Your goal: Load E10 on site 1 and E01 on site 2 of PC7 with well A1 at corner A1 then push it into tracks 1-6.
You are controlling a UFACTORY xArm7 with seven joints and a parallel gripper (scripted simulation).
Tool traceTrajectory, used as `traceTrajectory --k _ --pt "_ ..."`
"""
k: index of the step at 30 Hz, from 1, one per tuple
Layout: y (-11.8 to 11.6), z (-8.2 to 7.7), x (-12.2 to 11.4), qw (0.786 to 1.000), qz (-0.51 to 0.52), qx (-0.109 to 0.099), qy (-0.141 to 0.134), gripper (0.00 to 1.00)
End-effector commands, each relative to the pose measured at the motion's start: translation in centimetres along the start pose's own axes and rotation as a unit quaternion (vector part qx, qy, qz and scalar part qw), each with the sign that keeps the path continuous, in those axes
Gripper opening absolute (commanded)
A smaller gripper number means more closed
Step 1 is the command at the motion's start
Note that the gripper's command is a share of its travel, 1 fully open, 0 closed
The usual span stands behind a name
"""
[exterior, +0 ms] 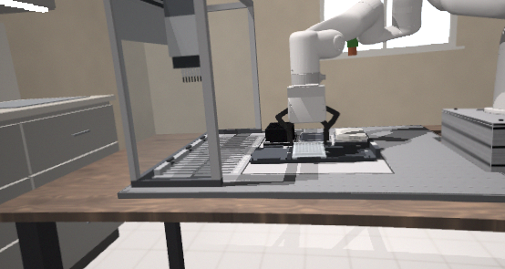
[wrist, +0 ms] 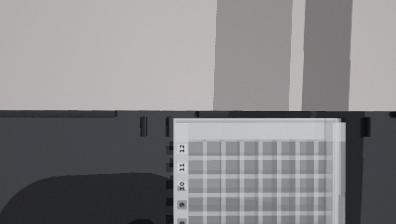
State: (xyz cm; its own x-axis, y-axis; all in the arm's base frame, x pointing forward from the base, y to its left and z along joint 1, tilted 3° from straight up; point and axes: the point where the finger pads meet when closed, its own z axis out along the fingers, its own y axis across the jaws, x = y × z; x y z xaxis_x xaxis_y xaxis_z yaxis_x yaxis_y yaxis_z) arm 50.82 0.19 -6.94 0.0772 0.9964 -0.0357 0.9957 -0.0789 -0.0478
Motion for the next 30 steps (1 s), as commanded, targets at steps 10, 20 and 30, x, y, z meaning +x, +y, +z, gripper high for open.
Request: traceTrajectory --k 10,20,30 --pt "0.1 -2.4 0.0 1.000 0.000 -0.002 0.000 1.00" --pt "0.1 -3.7 0.0 1.000 0.000 -0.002 0.000 1.00" --pt "0.1 -5.1 0.0 1.000 0.000 -0.002 0.000 1.00"
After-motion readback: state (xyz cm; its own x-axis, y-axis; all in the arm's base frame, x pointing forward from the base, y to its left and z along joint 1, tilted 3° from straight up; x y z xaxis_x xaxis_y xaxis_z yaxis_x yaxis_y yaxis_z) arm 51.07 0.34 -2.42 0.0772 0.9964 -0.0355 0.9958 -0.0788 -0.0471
